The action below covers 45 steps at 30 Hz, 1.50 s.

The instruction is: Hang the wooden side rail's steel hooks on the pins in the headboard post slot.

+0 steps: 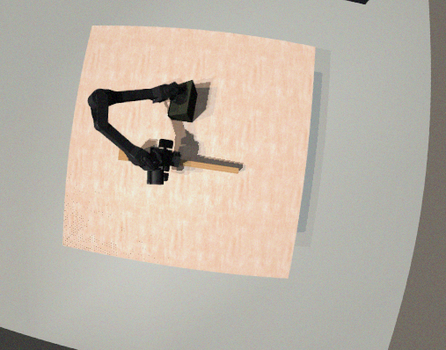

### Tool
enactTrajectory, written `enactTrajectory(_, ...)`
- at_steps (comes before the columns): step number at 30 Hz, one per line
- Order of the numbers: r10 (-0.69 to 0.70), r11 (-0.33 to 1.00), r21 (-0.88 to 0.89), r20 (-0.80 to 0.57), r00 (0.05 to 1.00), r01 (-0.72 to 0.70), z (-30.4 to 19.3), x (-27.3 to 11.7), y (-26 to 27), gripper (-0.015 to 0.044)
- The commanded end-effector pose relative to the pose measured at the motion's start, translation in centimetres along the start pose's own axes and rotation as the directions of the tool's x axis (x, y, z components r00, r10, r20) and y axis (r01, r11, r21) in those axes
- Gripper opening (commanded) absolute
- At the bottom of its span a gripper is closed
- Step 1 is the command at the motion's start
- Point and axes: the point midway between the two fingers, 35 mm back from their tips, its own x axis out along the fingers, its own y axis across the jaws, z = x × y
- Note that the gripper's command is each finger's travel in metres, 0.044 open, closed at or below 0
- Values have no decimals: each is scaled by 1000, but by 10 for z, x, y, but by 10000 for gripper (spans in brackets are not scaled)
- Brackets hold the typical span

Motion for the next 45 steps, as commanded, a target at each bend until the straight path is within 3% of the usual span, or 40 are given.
enactTrajectory(1, -17, 1000, 9, 3, 1000, 17, -1, -4, -5, 0)
enactTrajectory(45, -17, 1000, 9, 2, 1000, 17, -6, -4, -6, 0)
